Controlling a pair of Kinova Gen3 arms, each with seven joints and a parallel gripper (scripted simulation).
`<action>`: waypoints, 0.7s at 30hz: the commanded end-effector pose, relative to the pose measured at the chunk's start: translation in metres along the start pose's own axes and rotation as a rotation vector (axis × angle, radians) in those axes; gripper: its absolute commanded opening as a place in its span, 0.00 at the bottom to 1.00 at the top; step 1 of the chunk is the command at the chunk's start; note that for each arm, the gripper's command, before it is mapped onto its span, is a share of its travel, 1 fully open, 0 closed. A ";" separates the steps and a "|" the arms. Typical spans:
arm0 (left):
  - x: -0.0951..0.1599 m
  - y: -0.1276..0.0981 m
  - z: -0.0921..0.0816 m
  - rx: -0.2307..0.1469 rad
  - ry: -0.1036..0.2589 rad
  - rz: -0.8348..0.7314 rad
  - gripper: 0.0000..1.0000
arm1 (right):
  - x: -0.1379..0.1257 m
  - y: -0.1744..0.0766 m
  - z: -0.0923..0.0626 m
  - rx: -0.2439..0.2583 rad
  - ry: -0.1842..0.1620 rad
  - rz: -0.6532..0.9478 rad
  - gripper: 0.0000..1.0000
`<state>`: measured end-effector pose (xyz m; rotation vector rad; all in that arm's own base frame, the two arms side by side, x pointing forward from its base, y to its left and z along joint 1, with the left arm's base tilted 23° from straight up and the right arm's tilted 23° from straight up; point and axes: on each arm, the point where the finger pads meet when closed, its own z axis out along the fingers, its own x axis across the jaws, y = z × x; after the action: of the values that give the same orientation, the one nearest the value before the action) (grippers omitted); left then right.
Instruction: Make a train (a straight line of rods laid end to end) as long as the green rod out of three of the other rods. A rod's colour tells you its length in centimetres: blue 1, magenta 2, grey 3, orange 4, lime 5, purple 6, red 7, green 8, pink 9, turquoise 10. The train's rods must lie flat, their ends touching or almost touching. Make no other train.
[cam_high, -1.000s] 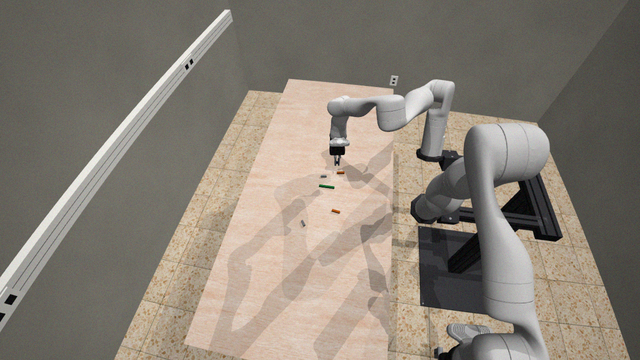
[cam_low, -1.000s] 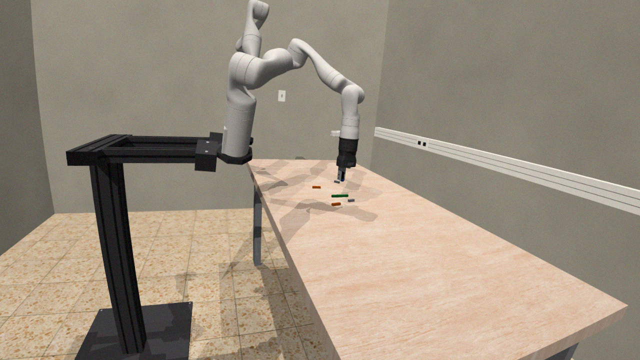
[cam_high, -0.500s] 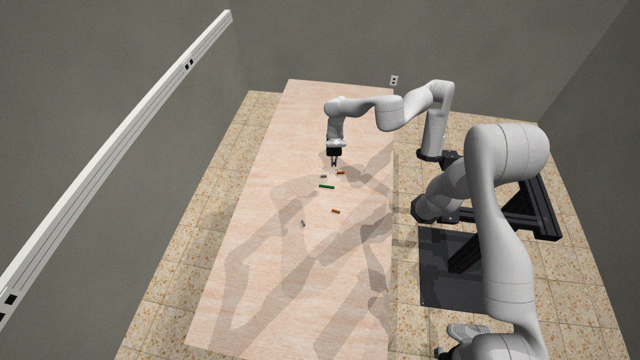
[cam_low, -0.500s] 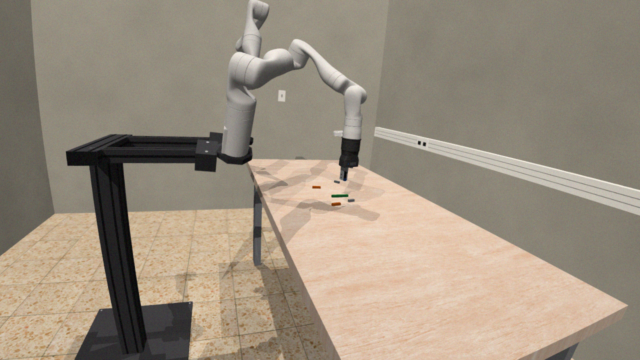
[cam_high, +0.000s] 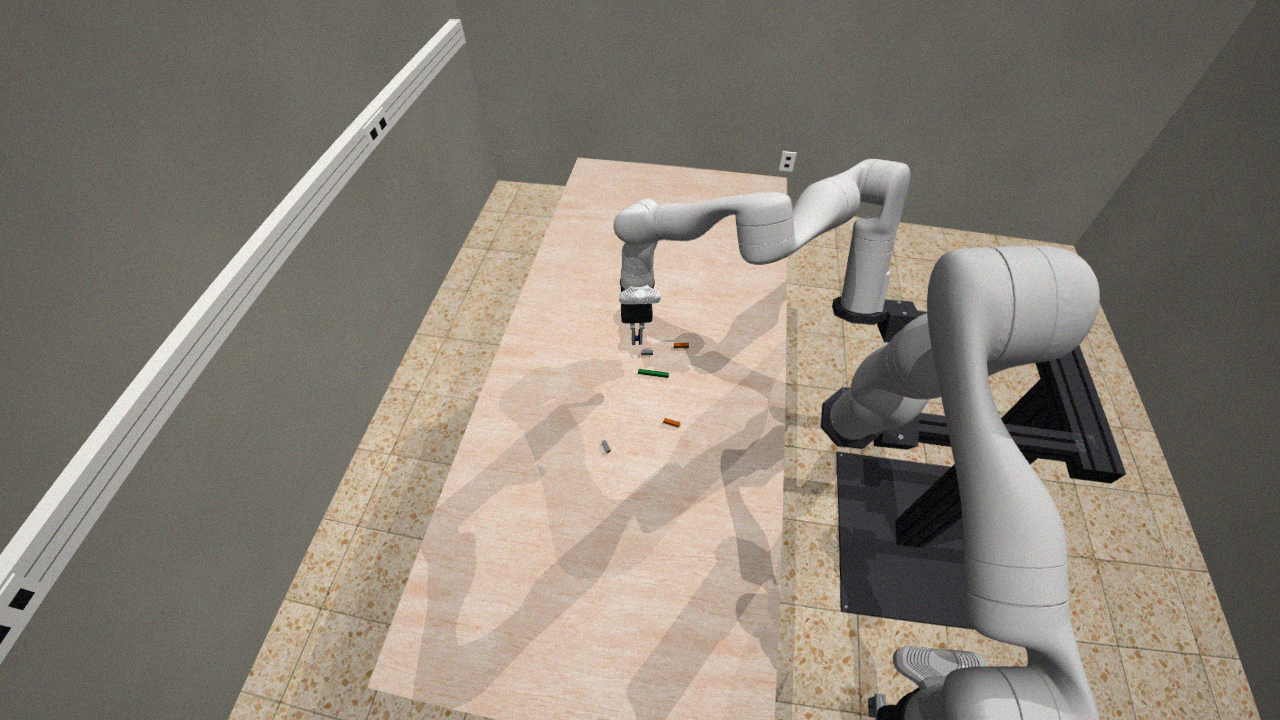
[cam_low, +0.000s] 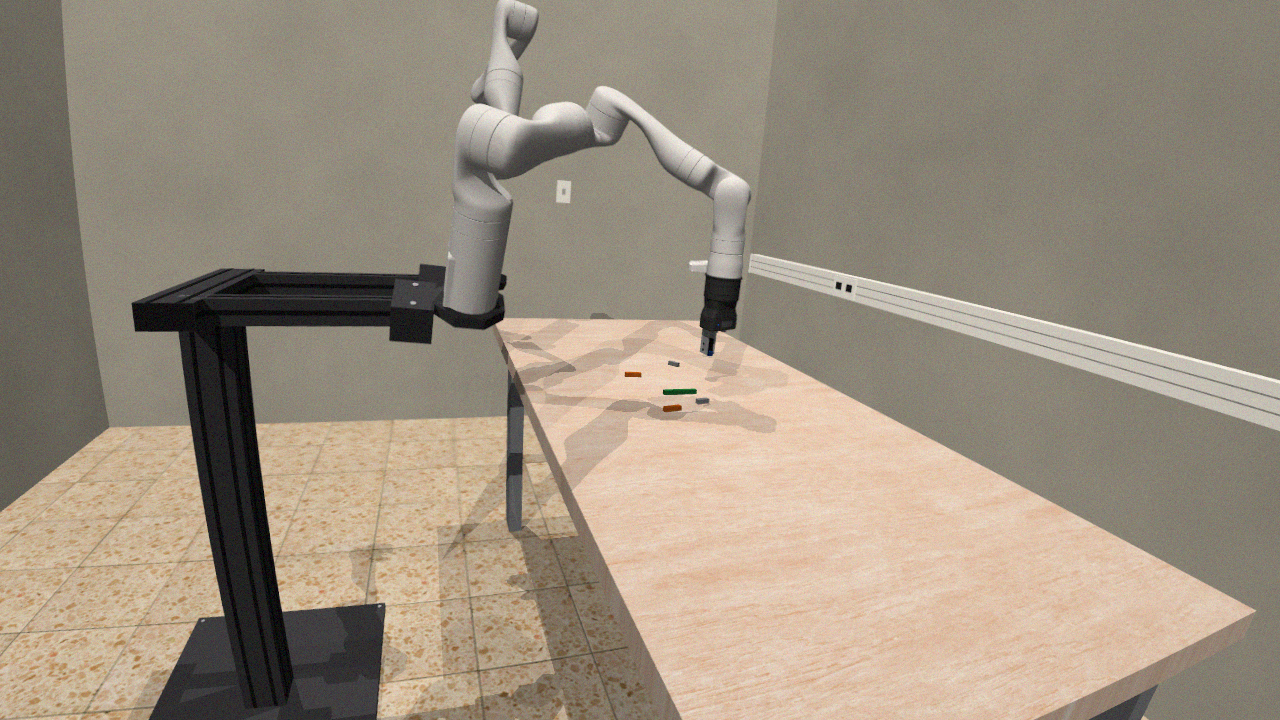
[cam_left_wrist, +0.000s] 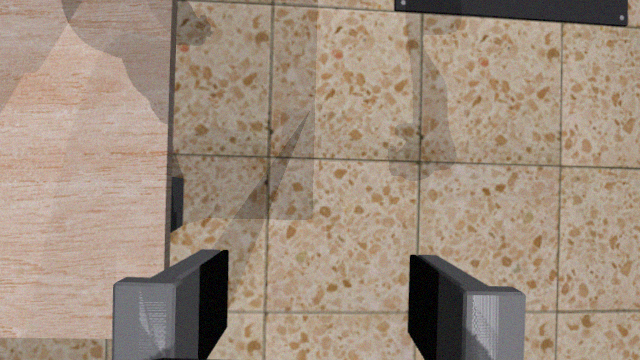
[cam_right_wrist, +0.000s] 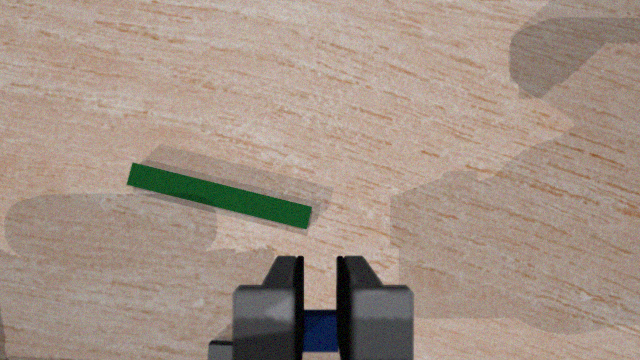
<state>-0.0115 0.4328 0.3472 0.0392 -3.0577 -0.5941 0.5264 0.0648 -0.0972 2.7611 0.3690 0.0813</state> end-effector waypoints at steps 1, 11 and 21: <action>0.000 0.000 -0.001 -0.002 0.000 0.000 1.00 | 0.036 -0.015 0.002 0.010 -0.005 -0.018 0.24; 0.000 0.000 -0.001 -0.002 0.000 0.000 1.00 | 0.095 -0.052 0.004 0.018 -0.011 -0.064 0.24; 0.000 0.000 -0.001 -0.002 0.000 0.000 1.00 | 0.134 -0.090 0.005 0.005 -0.023 -0.108 0.24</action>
<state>-0.0115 0.4328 0.3472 0.0392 -3.0577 -0.5941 0.6159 0.1545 -0.1249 2.7562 0.4897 0.0578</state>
